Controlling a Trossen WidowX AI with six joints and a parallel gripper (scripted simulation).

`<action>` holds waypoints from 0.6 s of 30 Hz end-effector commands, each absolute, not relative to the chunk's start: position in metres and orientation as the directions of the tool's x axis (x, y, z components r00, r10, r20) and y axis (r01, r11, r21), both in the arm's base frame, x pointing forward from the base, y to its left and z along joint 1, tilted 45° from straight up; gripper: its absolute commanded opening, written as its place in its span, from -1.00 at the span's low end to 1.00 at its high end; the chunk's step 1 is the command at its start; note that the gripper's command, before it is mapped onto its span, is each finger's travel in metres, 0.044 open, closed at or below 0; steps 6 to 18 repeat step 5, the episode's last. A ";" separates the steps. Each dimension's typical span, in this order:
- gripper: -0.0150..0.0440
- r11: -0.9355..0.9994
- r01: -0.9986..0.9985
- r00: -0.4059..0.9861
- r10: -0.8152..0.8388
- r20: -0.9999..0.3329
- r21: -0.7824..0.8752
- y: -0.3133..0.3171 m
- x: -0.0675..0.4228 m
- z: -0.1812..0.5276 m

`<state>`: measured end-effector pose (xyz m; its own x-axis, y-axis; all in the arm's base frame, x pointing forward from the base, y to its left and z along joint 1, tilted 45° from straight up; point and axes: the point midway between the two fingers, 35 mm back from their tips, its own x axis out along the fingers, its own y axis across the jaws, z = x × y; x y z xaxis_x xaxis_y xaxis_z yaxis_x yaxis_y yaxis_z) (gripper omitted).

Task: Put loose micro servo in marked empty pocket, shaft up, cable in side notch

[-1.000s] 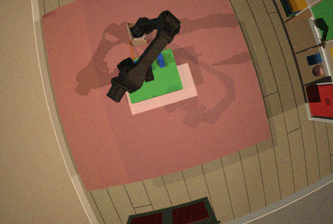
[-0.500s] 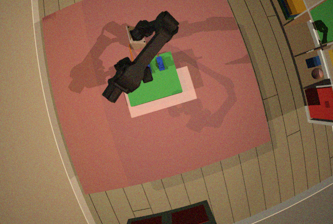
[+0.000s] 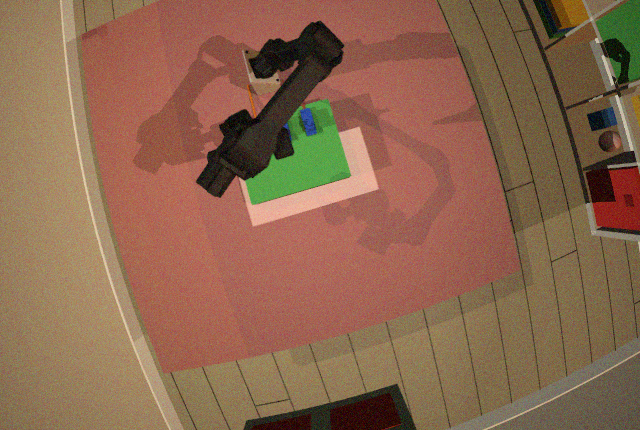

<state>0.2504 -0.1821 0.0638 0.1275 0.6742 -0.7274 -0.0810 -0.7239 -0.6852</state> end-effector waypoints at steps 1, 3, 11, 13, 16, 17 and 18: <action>1.00 -0.725 -0.079 0.121 0.674 -0.728 -0.684 -0.182 0.249 0.064; 1.00 -0.725 -0.079 0.121 0.674 -0.728 -0.684 -0.182 0.249 0.064; 1.00 -0.725 -0.079 0.121 0.674 -0.728 -0.684 -0.182 0.249 0.064; 1.00 -0.725 -0.079 0.121 0.674 -0.728 -0.684 -0.182 0.249 0.064; 1.00 -0.725 -0.079 0.121 0.674 -0.728 -0.684 -0.182 0.249 0.064; 1.00 -0.725 -0.079 0.121 0.674 -0.728 -0.684 -0.182 0.249 0.064; 1.00 -0.725 -0.079 0.121 0.674 -0.728 -0.684 -0.182 0.249 0.064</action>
